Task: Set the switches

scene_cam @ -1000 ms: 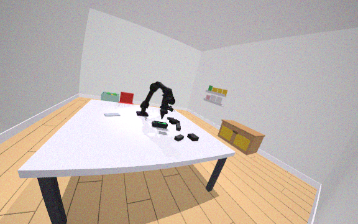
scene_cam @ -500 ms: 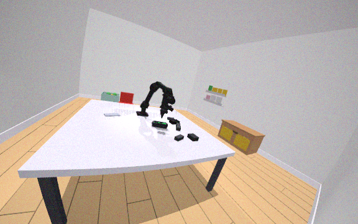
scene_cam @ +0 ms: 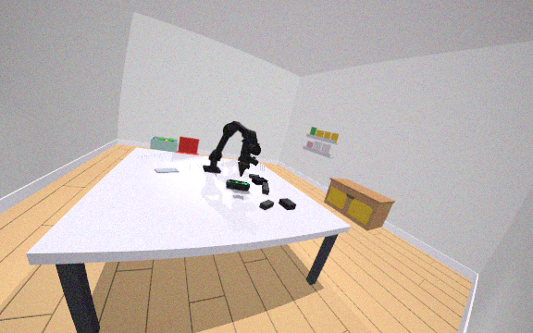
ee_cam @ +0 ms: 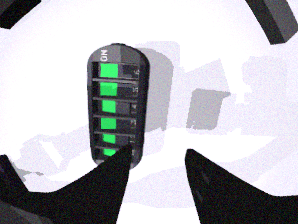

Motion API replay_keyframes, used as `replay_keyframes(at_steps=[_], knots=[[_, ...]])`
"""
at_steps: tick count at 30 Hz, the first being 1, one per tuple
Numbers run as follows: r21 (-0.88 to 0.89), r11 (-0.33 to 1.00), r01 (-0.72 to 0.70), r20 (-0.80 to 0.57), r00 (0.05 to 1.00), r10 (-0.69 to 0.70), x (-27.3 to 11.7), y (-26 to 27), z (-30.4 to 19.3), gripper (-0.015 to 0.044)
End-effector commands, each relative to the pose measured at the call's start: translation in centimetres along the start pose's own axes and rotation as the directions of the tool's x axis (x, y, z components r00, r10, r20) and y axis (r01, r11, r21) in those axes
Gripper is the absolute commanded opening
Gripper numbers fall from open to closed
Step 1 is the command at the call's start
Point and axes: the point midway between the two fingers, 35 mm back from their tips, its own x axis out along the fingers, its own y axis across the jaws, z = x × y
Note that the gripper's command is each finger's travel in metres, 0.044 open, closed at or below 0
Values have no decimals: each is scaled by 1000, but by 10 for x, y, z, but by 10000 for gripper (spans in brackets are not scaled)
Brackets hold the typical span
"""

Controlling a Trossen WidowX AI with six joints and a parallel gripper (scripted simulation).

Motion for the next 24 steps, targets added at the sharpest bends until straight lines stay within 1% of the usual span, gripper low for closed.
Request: replay_keyframes(at_steps=[1, 8, 10, 13, 19, 24], knots=[[0, 1000, 1, 0, 1000, -1, 0, 0, 0, 263], [0, 1000, 1, 0, 1000, -1, 0, 0, 0, 440], [0, 1000, 1, 0, 1000, -1, 0, 0, 0, 440], [-1, 999, -52, -9, 999, 52, 10, -4, -9, 361], [4, 964, -267, -9, 964, 267, 47, -14, -47, 204], [5, 957, -290, -5, 957, 290, 51, -15, -51, 72]])
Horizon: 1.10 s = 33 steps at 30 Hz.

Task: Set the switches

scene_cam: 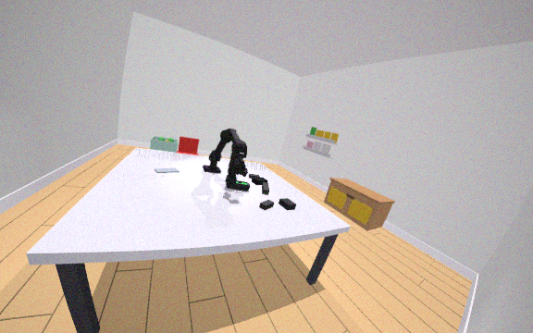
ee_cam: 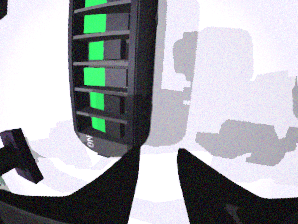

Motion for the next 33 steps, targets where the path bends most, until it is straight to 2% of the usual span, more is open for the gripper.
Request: replay_keyframes(at_steps=[1, 3, 12, 33], knots=[[-24, 1000, 5, 10, 1000, -5, -5, 2, 6, 46], [-24, 1000, 5, 10, 1000, -5, -5, 2, 6, 0], [-24, 1000, 5, 10, 1000, -5, -4, 2, 6, 0], [-24, 1000, 3, 9, 1000, -3, 28, -9, 7, 0]])
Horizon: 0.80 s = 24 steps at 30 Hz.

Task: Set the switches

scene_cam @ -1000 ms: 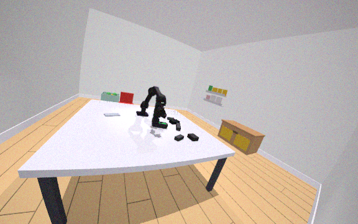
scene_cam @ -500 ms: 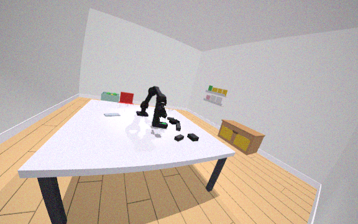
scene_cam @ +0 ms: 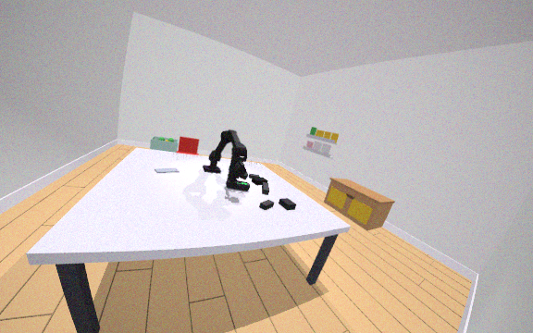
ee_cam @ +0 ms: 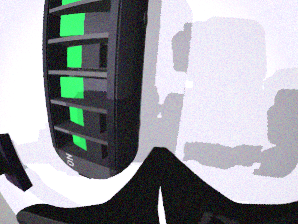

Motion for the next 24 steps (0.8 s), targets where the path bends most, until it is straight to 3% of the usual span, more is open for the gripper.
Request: replay_keyframes(at_steps=[1, 24], knots=[[-4, 1000, -5, 1, 1000, 5, 7, -1, 0, 0], [-5, 1000, -4, 2, 1000, 4, 24, -2, 0, 0]])
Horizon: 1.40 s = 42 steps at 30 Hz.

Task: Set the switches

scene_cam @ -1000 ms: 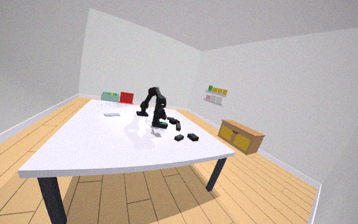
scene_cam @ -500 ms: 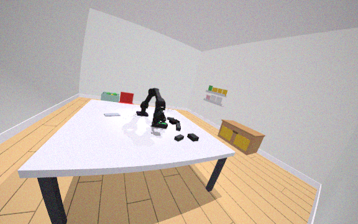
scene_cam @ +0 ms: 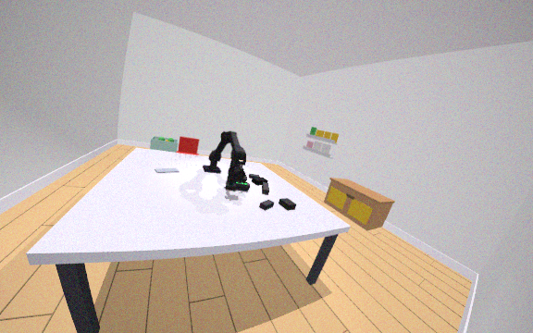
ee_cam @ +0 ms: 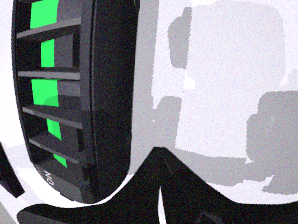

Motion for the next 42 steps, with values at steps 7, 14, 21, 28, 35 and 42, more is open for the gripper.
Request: replay_keyframes(at_steps=[7, 14, 21, 28, 35, 42], knots=[[-3, 1000, -5, 2, 1000, 5, 3, 4, 0, 0], [-3, 1000, -5, 2, 1000, 5, 3, 7, 0, 0], [-3, 1000, -5, 2, 1000, 5, 4, 9, 0, 0], [-3, 1000, -6, 2, 1000, 6, 5, 12, 0, 0], [-3, 1000, -6, 2, 1000, 6, 7, 20, 1, 0], [-3, 1000, -7, 2, 1000, 7, 9, 28, 1, 0]])
